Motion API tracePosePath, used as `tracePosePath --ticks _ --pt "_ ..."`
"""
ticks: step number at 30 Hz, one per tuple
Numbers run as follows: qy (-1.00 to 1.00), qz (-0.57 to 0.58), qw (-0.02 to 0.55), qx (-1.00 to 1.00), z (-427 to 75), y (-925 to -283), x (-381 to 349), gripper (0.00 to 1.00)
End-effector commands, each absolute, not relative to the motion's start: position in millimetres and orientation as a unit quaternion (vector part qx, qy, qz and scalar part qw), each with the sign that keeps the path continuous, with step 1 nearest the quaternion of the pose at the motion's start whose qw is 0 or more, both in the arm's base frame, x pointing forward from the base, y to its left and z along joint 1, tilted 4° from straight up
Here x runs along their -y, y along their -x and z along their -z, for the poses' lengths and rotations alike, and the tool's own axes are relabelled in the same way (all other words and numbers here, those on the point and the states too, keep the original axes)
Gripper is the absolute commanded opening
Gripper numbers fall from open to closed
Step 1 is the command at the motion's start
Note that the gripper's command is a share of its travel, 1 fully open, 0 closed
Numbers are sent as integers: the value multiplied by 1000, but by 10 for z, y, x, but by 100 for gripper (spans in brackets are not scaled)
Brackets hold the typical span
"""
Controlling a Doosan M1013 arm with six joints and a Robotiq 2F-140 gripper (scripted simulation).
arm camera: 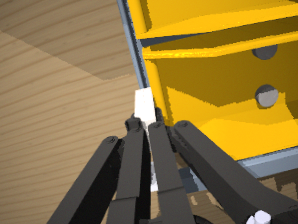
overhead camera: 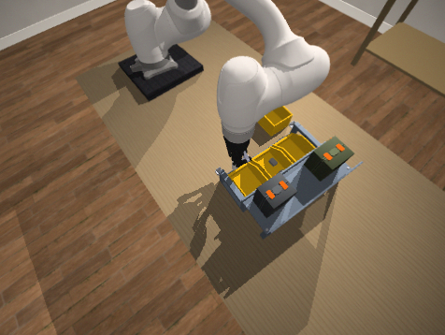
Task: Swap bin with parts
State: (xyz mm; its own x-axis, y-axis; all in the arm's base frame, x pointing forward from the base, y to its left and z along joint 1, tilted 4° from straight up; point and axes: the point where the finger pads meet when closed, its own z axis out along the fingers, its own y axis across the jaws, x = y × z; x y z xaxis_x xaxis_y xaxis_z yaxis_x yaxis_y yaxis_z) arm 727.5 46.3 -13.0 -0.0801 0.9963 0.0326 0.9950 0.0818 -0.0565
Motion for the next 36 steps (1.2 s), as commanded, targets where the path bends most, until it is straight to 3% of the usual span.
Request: tracePosePath --ticks 1,36 --pt "677 -10 31 735 128 -7276 -464 10" --pt "677 -10 31 735 -34 -7132 -447 10"
